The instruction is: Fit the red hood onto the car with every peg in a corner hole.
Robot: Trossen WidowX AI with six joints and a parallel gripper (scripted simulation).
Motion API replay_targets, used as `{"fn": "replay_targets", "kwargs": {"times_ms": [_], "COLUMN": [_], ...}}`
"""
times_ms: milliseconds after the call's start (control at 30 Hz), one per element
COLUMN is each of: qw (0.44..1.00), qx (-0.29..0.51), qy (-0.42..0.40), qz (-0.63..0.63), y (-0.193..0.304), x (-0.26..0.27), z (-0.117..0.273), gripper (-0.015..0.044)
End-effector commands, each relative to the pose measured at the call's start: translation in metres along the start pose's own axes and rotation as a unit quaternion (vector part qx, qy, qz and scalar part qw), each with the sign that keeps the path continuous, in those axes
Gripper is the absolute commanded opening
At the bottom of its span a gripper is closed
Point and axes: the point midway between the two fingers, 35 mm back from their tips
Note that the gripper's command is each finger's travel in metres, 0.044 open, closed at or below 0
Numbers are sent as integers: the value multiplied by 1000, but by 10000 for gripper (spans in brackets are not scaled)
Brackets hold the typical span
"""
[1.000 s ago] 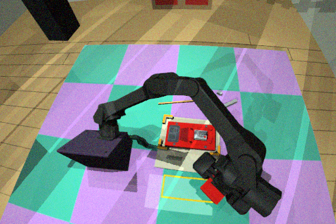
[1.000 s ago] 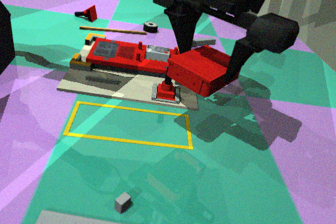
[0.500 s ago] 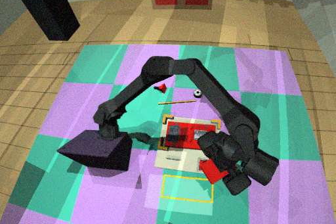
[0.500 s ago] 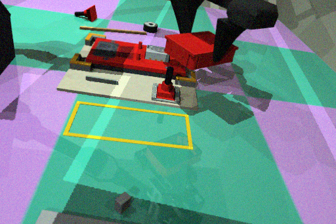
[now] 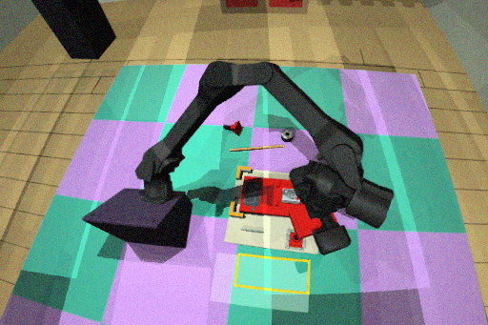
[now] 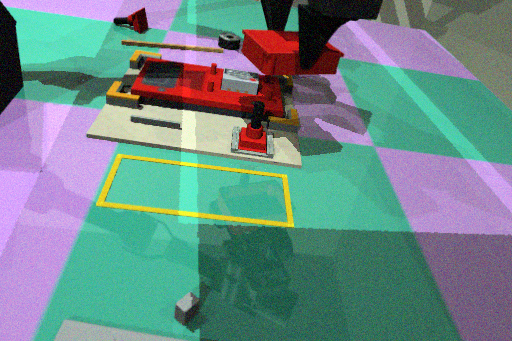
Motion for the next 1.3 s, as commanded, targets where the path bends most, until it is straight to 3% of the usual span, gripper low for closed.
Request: {"fn": "replay_targets", "kwargs": {"times_ms": [0, 967, 1267], "qw": [1000, 979, 979], "qx": [-2, -2, -2], "qy": [-2, -10, -11], "qz": [-25, -204, -204], "y": [-4, -13, -14], "x": [12, 92, 95], "z": [-1, -8, -42], "gripper": [0, 0, 0]}}
Point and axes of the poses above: the point midway between the two fingers, 35 mm back from their tips, its own z axis back along the fingers, its own x axis across the jaws, y = z × x, and after that the axes turned 14 degrees about z, right-handed
